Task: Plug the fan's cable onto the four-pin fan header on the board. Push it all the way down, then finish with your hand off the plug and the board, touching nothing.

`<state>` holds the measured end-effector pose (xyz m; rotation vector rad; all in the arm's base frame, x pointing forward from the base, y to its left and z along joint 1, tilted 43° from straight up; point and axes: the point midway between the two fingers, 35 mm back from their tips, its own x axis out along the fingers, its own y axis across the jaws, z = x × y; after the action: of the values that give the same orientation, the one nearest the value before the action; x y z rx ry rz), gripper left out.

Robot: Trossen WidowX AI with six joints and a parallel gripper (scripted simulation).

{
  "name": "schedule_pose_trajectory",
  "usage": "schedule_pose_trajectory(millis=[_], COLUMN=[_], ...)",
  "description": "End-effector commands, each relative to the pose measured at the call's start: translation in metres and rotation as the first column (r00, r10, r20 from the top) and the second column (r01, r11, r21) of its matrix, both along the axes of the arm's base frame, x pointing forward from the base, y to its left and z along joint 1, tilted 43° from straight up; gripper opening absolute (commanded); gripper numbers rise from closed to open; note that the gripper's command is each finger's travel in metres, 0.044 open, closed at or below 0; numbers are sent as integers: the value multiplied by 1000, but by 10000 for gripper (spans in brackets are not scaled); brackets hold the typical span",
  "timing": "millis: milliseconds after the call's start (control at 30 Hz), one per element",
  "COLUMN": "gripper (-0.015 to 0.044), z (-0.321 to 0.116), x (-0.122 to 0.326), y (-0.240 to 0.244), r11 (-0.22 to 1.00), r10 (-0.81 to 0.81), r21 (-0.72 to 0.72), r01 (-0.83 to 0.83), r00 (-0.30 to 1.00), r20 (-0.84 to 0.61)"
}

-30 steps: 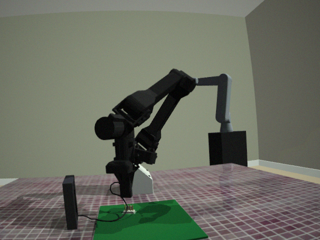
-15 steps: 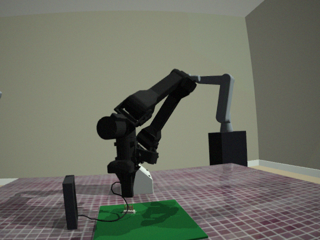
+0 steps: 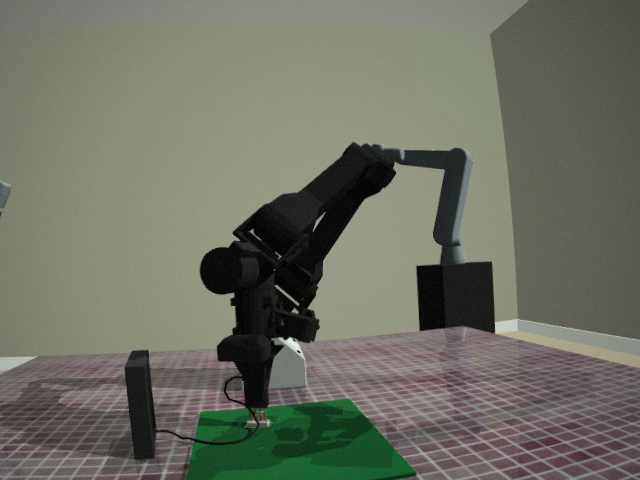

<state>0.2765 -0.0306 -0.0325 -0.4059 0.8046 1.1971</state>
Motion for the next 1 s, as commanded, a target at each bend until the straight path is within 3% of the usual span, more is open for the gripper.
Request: schedule_pose_trajectory(millis=[0, 967], gripper=[0, 0], z=[-1, -4], x=[0, 0], y=[1, 3], r11=[1000, 1000], r10=[-4, -7], r21=[6, 7], r01=[4, 7], r00=[1000, 1000], r20=[-3, -6])
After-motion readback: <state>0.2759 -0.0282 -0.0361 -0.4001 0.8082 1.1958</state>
